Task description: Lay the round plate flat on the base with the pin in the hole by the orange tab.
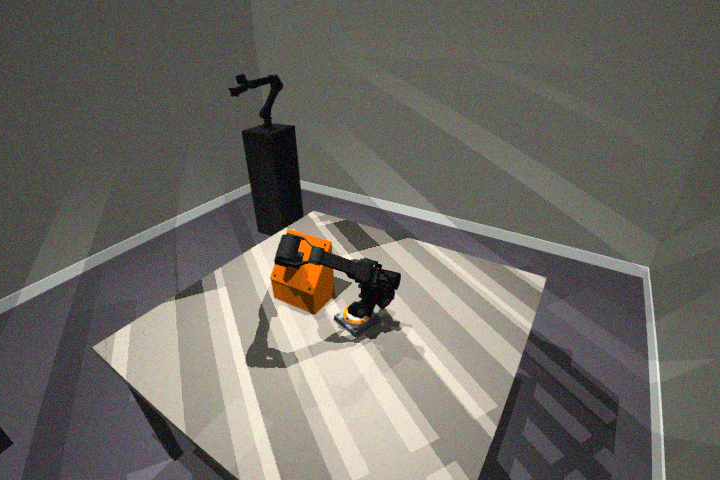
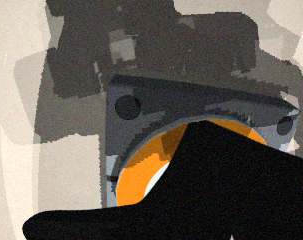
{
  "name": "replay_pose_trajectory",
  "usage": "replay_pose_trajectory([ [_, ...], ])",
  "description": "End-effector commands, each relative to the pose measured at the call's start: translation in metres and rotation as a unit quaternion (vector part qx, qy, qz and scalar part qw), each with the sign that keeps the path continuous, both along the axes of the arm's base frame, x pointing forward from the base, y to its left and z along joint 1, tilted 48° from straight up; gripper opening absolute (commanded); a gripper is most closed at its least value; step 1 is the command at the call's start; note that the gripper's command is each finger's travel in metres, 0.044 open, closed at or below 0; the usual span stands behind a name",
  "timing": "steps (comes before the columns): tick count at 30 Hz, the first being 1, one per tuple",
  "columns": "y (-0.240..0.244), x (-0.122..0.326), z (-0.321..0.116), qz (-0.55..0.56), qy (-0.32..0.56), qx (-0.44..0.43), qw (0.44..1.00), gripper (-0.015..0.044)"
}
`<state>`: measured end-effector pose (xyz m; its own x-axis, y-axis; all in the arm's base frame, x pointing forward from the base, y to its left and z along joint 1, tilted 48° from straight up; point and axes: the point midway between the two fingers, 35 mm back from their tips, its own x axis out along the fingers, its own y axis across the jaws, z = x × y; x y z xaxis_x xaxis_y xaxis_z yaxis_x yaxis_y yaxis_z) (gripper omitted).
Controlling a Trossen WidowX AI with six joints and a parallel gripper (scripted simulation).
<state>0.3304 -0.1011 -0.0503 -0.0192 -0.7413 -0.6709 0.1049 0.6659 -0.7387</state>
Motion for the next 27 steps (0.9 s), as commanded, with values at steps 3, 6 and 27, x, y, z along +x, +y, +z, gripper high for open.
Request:
replay_pose_trajectory([
  [3, 0.006, -0.001, -0.009, 0.001, 0.005, 0.003, 1.0, 0.0],
  [6, 0.009, -0.001, -0.011, 0.001, 0.005, 0.003, 1.0, 0.0],
  [27, 0.024, -0.011, -0.024, 0.001, 0.005, 0.003, 1.0, 0.0],
])
